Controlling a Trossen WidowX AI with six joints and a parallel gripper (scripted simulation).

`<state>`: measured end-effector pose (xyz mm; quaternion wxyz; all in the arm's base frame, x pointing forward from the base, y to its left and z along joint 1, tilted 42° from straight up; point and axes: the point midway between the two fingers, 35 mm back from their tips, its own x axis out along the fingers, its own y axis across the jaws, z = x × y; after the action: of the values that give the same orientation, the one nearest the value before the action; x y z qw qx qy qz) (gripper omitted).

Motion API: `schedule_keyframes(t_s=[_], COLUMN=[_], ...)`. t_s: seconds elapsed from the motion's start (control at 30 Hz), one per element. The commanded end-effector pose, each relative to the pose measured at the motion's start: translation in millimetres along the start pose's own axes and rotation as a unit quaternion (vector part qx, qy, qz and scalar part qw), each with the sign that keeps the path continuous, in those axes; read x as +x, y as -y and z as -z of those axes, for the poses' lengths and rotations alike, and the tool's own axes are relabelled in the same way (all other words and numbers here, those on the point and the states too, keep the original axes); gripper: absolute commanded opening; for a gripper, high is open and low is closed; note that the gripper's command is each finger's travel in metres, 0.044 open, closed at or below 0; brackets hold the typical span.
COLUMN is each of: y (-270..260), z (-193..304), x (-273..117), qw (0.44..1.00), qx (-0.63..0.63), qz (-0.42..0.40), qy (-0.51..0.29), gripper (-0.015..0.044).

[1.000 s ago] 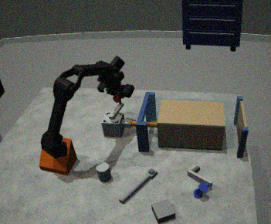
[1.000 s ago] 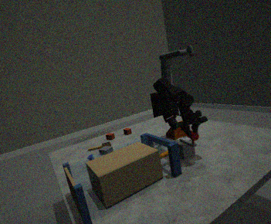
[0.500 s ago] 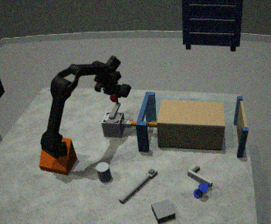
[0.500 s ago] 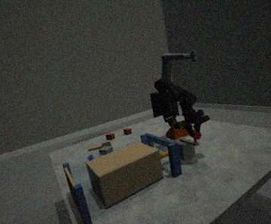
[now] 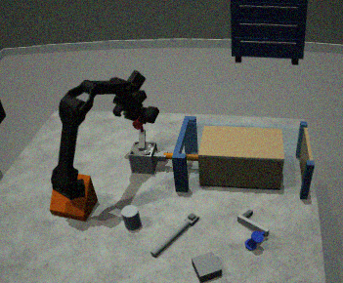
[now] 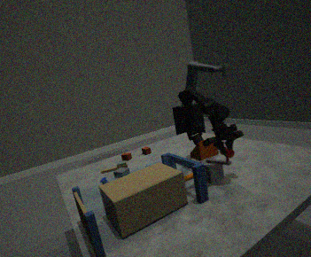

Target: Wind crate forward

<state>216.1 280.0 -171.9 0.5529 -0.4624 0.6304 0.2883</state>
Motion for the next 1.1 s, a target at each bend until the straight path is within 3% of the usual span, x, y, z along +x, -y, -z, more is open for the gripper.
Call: schedule_keyframes(t_s=[0.0, 1.07], y=[-11, -37], z=[10, 36], x=[0, -13], qw=[1.000, 1.000], qx=[-0.003, -0.004], qz=[-0.009, -0.010], qy=[-0.011, -0.012], gripper=[0.0000, 0.0000])
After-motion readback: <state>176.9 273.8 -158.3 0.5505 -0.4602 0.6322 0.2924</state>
